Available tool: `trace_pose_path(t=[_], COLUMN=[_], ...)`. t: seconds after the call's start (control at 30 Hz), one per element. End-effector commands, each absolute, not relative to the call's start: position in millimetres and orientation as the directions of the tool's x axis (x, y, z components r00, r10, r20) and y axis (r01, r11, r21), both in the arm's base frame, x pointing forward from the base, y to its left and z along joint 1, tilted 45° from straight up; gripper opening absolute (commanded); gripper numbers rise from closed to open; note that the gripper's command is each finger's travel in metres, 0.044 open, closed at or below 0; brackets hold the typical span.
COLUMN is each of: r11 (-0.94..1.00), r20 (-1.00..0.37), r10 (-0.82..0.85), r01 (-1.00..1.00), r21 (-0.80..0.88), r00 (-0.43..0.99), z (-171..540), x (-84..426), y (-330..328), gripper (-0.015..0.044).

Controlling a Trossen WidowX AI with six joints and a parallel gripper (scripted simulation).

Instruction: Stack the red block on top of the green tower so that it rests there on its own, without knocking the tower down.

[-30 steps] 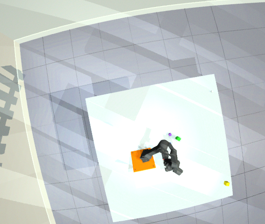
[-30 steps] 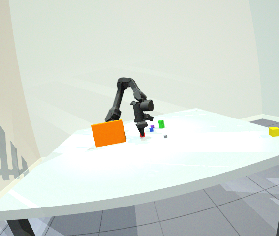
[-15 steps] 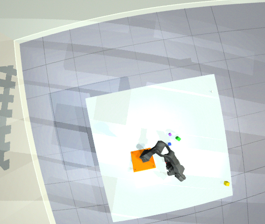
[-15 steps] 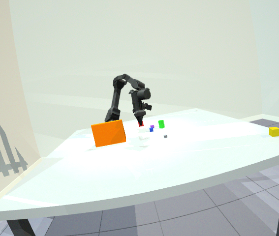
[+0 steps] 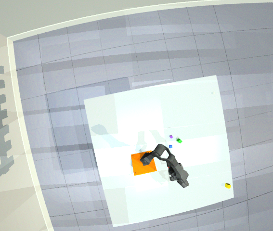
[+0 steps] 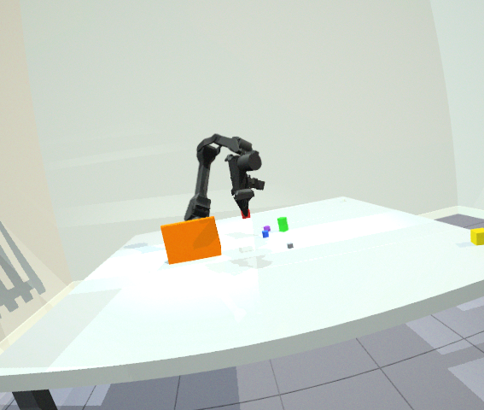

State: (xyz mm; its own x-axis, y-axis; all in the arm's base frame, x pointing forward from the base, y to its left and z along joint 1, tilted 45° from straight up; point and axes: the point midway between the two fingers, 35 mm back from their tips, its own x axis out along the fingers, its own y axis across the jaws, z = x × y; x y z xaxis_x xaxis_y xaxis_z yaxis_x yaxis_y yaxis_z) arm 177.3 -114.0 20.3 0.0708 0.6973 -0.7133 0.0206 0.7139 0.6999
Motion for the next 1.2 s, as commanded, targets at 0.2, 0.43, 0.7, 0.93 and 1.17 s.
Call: trace_pose_path(t=[0.2,0.43,0.7,0.93,1.17], r11=[0.73,0.741,0.742,0.731,0.714], r20=[-0.73,-0.74,-0.741,-0.729,-0.712], r10=[0.68,0.668,0.667,0.679,0.698], r01=[0.021,0.022,0.016,0.013,0.009], r21=[0.683,0.671,0.67,0.682,0.701], r00=[0.07,0.074,0.079,0.08,0.075], z=[35.9,56.1,83.1,110.6,136.7], x=[209.3,249.8,292.6,325.0,340.9], y=[-115.0,-104.1,-80.1,-50.4,-17.0], gripper=[0.0,0.0,0.0,0.0,0.0])
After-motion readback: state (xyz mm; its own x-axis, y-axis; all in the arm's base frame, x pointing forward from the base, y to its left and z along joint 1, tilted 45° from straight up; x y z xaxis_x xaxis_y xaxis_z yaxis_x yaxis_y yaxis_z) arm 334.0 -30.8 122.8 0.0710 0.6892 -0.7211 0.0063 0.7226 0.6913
